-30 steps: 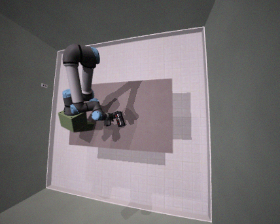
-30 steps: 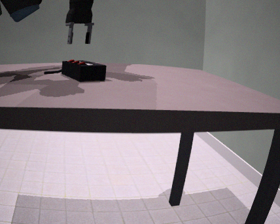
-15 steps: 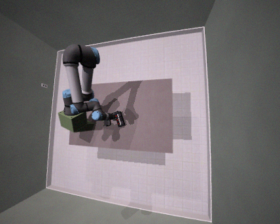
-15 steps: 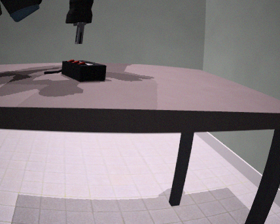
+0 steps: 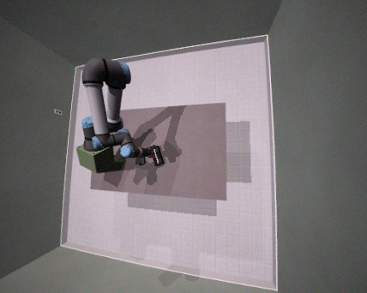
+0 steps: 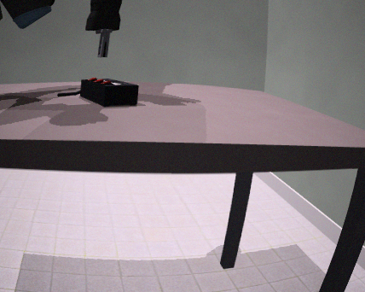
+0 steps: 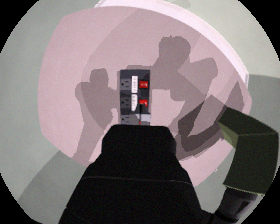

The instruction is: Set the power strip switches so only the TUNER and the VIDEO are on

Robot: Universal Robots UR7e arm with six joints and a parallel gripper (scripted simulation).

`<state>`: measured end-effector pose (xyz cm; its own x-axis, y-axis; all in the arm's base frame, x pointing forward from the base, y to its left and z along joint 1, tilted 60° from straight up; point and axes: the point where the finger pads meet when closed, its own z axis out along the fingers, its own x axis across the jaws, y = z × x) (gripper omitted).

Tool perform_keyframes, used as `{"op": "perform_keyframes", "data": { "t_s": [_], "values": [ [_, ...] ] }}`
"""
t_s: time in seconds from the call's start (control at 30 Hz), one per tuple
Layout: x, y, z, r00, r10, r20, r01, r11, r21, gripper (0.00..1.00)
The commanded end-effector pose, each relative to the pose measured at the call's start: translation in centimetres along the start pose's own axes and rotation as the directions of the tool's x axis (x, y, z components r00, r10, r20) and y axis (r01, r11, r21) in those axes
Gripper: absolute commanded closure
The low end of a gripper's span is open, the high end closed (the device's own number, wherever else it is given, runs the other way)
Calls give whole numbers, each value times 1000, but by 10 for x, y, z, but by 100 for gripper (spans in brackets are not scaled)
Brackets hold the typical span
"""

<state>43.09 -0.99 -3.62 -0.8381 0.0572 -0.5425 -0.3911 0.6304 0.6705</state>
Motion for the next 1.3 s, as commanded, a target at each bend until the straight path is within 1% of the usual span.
{"op": "perform_keyframes", "data": {
  "t_s": [0.0,0.6,0.93,1.27],
  "values": [
    [0,0,0,1000,0,1,0,1000,1,100],
    [0,0,3,1000,0,0,0,1000,1,100],
    [0,0,11,1000,0,0,0,1000,2,100],
    [-1,-1,24,1000,0,0,0,1000,2,100]
  ]
}}
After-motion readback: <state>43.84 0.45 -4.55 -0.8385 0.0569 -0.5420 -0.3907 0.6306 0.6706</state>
